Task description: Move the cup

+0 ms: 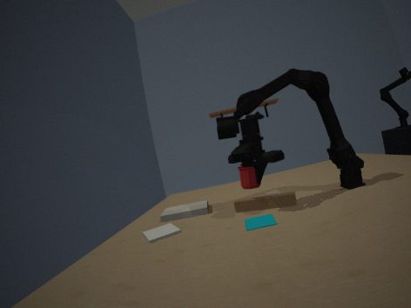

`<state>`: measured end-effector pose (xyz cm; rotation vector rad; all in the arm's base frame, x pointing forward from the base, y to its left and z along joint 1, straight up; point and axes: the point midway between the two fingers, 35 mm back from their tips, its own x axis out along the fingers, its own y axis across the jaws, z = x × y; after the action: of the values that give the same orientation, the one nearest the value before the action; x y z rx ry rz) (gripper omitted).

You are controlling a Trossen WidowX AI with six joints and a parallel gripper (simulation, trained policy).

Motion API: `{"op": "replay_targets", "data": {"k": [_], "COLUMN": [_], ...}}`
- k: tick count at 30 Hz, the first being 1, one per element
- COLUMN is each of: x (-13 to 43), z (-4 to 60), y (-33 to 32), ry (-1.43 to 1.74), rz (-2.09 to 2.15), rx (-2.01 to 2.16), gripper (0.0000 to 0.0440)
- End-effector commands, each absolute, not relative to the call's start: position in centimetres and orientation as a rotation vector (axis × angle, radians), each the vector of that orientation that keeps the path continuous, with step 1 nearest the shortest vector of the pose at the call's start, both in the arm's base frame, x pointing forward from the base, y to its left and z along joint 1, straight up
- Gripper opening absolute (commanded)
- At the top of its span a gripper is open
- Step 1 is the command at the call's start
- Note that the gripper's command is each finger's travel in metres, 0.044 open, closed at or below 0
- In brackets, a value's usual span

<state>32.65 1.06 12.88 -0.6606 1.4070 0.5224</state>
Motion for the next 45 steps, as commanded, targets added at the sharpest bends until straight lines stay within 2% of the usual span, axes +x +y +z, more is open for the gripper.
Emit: {"op": "replay_targets", "data": {"k": [1, 21, 35, 45], "x": [33.0, 33.8, 33.0, 32.7], "z": [12.9, 11.5, 8.3, 5.9], "y": [2.2, 9.8, 13.3, 13.4], "ry": [1.388, 1.307, 1.303, 1.304], "rz": [0.535, 0.612, 0.624, 0.606], "rx": [-0.671, -0.735, -0.747, -0.746], "gripper": [0.0000, 0.0000, 0.0000, 0.0035]}}
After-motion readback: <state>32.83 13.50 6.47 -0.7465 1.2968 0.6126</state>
